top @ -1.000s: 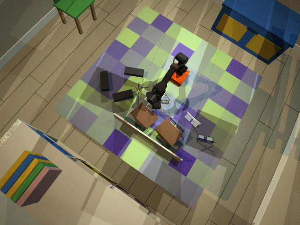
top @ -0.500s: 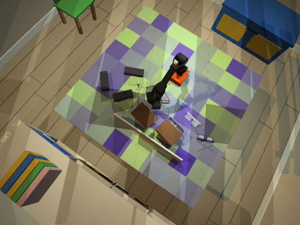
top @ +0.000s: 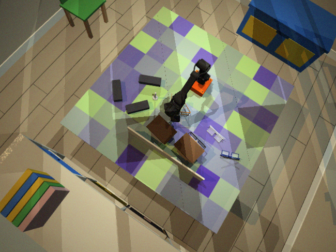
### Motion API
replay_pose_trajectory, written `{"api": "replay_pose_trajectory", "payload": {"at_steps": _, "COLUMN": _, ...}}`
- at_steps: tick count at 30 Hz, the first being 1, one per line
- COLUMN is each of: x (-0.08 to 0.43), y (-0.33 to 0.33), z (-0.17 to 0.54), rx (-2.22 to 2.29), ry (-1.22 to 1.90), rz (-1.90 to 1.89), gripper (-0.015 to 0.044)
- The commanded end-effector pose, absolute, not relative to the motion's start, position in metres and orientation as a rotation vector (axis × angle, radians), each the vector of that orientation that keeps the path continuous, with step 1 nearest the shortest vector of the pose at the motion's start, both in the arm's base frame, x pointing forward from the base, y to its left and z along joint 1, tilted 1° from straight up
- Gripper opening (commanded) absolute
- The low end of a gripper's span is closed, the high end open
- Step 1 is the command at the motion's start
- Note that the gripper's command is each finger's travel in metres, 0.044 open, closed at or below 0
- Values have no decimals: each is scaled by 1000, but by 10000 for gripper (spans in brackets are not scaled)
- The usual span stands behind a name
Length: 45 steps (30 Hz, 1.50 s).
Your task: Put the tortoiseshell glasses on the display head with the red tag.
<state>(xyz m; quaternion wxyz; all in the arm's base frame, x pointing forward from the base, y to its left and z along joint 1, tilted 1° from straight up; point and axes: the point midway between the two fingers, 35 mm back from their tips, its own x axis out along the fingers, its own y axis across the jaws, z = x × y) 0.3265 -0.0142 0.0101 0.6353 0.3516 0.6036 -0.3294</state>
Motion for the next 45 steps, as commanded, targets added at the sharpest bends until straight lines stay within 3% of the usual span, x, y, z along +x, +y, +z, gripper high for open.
{"api": "replay_pose_trajectory", "payload": {"at_steps": 1, "x": 327, "y": -14, "z": 10, "rx": 803, "ry": 1379, "rz": -752, "gripper": 0}}
{"api": "replay_pose_trajectory", "payload": {"at_steps": 8, "x": 328, "y": -14, "z": 21, "rx": 803, "ry": 1378, "rz": -752, "gripper": 0}}
{"api": "replay_pose_trajectory", "payload": {"at_steps": 23, "x": 323, "y": -14, "z": 112, "rx": 798, "ry": 1377, "rz": -754, "gripper": 0}}
{"api": "replay_pose_trajectory", "payload": {"at_steps": 45, "x": 329, "y": -39, "z": 114, "rx": 484, "ry": 1464, "rz": -461, "gripper": 0}}
